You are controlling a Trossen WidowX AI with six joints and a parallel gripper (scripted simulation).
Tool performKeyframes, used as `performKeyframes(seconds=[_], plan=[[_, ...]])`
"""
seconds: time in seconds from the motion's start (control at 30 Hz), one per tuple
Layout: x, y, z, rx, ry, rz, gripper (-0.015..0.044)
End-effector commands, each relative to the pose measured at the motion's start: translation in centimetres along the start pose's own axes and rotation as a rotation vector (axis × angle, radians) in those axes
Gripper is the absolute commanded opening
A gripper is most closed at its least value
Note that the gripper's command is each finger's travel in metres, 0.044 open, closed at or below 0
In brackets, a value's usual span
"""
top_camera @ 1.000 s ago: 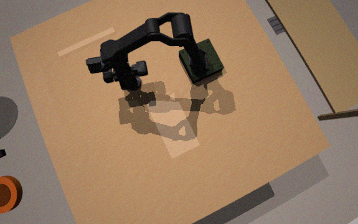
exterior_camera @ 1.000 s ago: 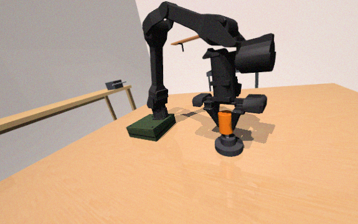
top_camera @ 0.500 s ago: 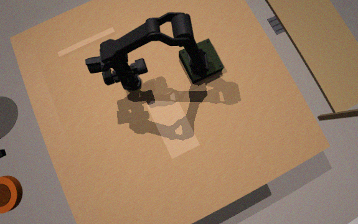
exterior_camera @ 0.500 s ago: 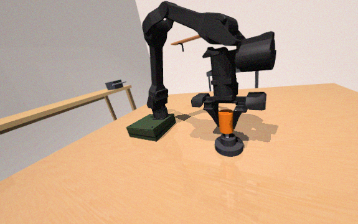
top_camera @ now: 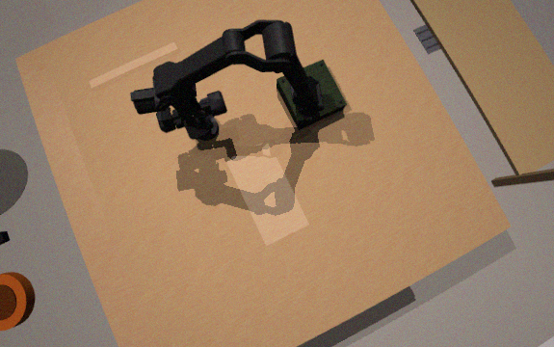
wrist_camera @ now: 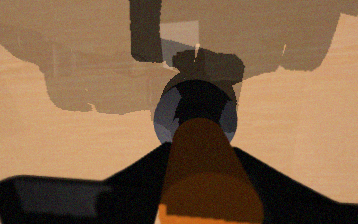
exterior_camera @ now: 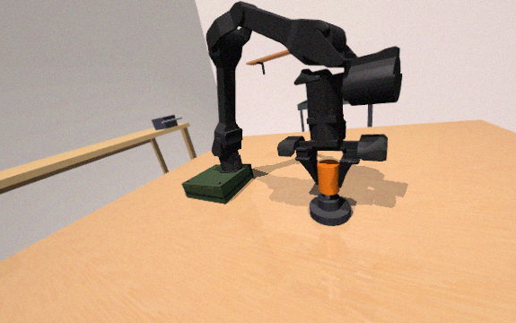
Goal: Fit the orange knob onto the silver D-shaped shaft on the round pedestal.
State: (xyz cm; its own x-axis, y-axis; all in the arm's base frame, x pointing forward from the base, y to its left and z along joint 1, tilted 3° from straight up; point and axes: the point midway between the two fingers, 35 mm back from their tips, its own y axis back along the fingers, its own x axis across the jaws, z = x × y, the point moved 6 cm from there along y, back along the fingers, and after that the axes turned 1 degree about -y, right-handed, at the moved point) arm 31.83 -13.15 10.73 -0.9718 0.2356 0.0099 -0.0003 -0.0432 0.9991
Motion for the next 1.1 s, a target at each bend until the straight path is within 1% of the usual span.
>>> performKeyframes(seconds=[0.0,0.5,0.6,0.73,1.07], plan=[[-0.05,-0.03,-0.05,0.004,0.003,-0.002,0.0],[0.3,0.37,0.02,0.004,0.003,-0.002,0.0],[0.36,0.42,0.04,0.004,0.057,-0.002,0.0],[0.46,0.55,0.1,0.004,0.202,-0.001,0.0],[0.26,0.52,0.07,0.004,0.213,-0.001,0.0]])
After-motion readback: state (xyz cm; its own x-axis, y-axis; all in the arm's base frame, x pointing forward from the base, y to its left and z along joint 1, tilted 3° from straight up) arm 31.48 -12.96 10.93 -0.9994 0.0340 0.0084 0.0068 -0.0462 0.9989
